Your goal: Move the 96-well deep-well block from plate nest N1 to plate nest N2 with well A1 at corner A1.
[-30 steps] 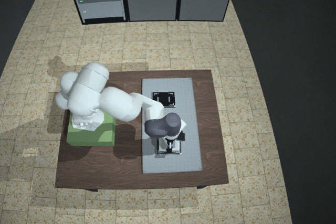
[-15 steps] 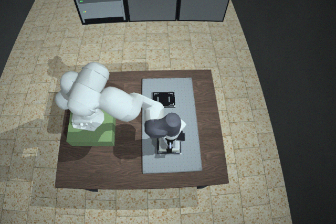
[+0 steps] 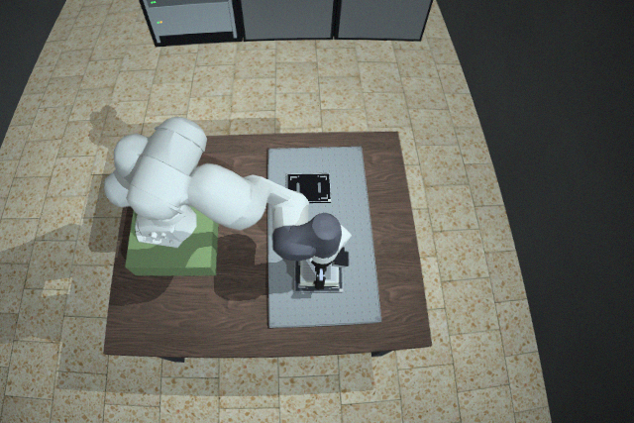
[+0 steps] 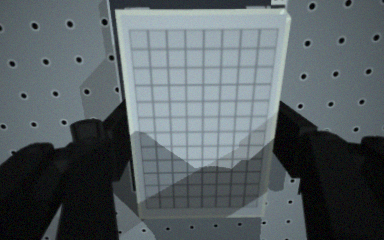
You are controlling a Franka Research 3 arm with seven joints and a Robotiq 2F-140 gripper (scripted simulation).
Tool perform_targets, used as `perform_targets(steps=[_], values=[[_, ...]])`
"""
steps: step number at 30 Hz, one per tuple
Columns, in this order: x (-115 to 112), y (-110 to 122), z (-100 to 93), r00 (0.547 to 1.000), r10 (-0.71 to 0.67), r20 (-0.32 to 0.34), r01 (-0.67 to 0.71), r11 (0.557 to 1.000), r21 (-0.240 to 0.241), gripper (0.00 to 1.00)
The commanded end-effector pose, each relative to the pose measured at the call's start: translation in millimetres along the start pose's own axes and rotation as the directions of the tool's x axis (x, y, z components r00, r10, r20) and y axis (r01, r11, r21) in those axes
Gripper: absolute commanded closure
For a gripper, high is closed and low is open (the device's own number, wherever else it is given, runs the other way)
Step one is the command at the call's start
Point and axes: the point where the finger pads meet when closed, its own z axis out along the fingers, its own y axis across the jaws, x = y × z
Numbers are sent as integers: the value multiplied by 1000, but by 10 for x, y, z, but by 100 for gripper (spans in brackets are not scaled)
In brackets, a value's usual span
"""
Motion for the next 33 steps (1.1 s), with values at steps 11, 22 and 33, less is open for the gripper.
perform_targets(steps=[11, 22, 33], values=[[4, -15, 24, 1000, 2, -3, -2, 1000, 0, 40], [2, -17, 39, 1000, 2, -3, -2, 1000, 0, 40], [0, -18, 57, 1000, 2, -3, -2, 1000, 0, 40]])
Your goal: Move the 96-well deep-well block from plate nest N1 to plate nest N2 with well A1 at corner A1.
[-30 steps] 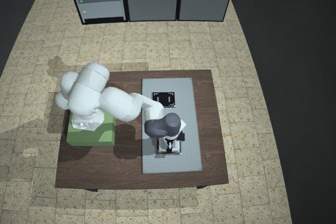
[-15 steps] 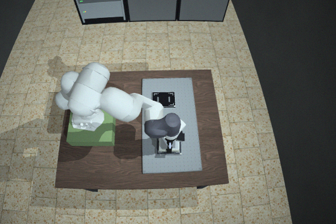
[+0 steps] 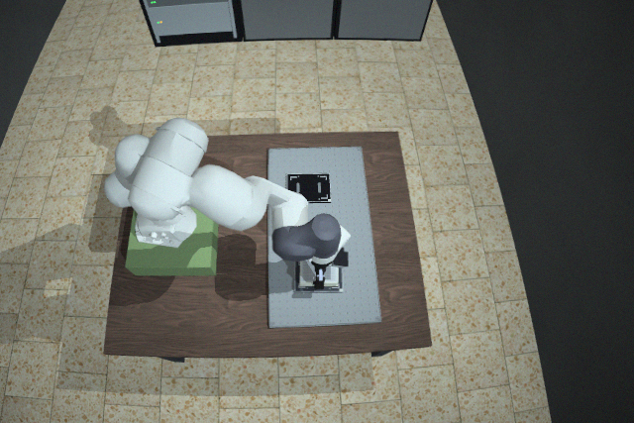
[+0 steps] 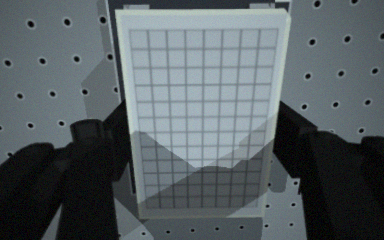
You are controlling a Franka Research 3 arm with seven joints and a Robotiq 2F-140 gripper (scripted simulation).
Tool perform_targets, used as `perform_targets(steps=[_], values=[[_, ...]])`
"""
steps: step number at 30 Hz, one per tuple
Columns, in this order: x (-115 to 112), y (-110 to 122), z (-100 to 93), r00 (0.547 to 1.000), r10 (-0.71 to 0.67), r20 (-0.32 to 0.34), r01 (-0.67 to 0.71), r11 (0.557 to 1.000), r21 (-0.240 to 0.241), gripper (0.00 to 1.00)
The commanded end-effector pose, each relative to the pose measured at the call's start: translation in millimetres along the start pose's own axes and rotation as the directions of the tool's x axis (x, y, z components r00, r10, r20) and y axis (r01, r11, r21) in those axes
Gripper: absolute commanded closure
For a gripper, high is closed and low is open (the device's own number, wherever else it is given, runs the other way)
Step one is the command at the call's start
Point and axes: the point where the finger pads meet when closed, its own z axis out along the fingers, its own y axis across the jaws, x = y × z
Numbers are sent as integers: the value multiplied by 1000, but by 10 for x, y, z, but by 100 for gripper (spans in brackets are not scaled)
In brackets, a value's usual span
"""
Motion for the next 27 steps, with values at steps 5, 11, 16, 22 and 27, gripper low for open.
perform_targets(steps=[5, 11, 16, 22, 27], values=[[11, -10, 12, 1000, 2, -3, -2, 1000, 0, 40], [12, -10, 22, 1000, 2, -3, -2, 1000, 0, 40], [14, -9, 31, 1000, 2, -3, -2, 1000, 0, 40], [16, -8, 37, 1000, 2, -3, -2, 1000, 0, 40], [17, -6, 37, 1000, 2, -3, -2, 1000, 0, 40]])
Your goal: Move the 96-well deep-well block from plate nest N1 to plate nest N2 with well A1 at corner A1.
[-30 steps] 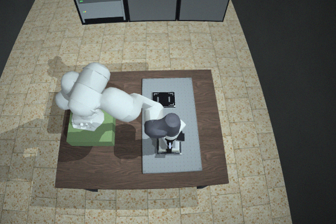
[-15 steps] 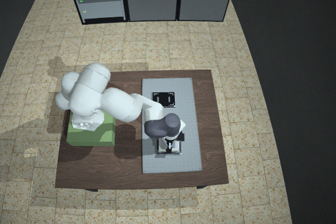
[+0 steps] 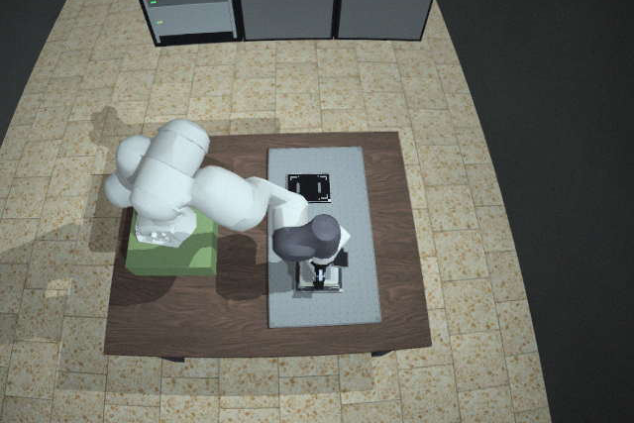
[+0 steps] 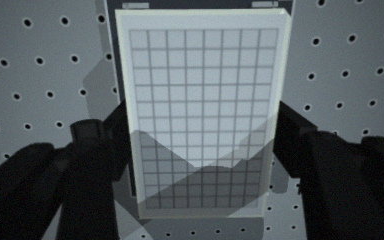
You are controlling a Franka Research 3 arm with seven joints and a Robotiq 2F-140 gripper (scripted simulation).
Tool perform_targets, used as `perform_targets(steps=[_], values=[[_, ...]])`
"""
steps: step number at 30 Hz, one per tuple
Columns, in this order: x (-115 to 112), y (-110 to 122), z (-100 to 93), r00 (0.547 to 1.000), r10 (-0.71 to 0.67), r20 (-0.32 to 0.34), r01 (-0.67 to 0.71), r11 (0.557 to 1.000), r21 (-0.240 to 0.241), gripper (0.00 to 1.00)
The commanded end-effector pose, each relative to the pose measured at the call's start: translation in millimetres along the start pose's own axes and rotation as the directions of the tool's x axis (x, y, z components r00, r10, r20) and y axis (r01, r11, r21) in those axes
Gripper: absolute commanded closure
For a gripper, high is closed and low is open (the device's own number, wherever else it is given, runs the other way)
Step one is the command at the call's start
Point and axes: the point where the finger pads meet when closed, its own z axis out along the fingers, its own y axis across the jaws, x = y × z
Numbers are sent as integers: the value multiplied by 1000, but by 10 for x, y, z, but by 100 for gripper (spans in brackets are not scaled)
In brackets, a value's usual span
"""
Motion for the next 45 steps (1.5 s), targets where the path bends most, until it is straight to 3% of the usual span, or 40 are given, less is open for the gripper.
perform_targets(steps=[1, 12, 13, 33, 45], values=[[23, -1, -2, 1000, 2, -5, -2, 1000, 0, 40], [25, 0, -2, 1000, 2, -5, -2, 1000, 0, 40], [25, 0, -2, 1000, 2, -5, -2, 1000, 0, 0], [25, 0, -2, 1000, 2, -5, -2, 1000, 0, 0], [23, 0, -269, 1000, 2, -5, -2, 1000, 0, 0]])
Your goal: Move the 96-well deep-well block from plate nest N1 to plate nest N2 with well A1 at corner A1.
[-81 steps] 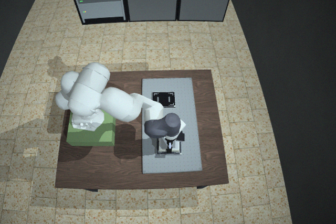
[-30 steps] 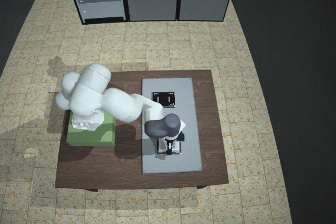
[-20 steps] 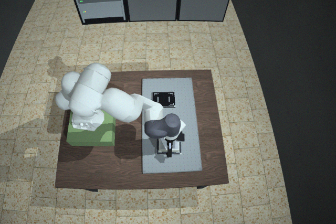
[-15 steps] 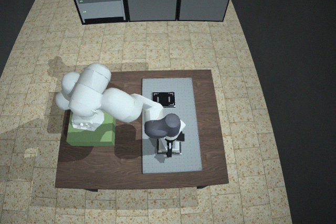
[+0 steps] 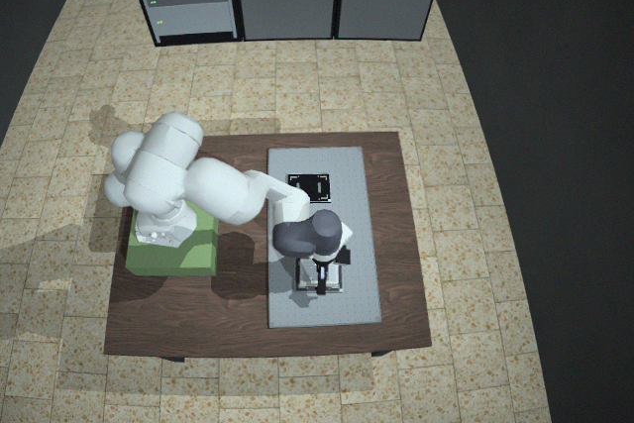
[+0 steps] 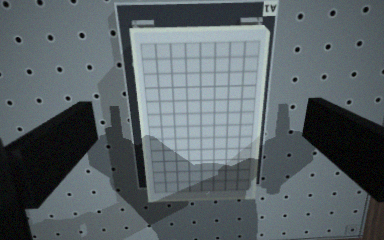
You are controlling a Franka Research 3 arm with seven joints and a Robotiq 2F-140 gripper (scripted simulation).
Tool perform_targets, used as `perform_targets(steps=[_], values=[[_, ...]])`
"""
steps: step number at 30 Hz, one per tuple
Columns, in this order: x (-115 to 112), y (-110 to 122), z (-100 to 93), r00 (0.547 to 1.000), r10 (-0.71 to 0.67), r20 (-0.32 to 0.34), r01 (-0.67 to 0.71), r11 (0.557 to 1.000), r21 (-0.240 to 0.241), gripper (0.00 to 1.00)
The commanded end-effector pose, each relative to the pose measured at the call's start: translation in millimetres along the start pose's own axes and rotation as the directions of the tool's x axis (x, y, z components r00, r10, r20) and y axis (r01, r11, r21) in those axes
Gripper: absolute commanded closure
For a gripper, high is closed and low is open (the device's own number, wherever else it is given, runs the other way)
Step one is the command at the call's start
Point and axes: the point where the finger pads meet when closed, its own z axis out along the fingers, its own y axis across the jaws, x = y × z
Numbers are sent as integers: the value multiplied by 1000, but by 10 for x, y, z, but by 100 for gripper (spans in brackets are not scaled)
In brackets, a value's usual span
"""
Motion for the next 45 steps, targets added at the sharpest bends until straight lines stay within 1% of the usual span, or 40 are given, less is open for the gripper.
perform_targets(steps=[1, 14, 16, 21, 45], values=[[-46, 0, -55, 1000, -11, 12, 10, 1000, 4, 0], [-42, 2, -402, 1000, -11, 12, 10, 1000, 4, 0], [-42, 2, -402, 1000, -11, 12, 10, 1000, 4, 0], [-40, 2, -535, 1000, -11, 12, 10, 1000, 4, 0], [-40, 2, -545, 1000, -11, 12, 10, 1000, 4, 0]])
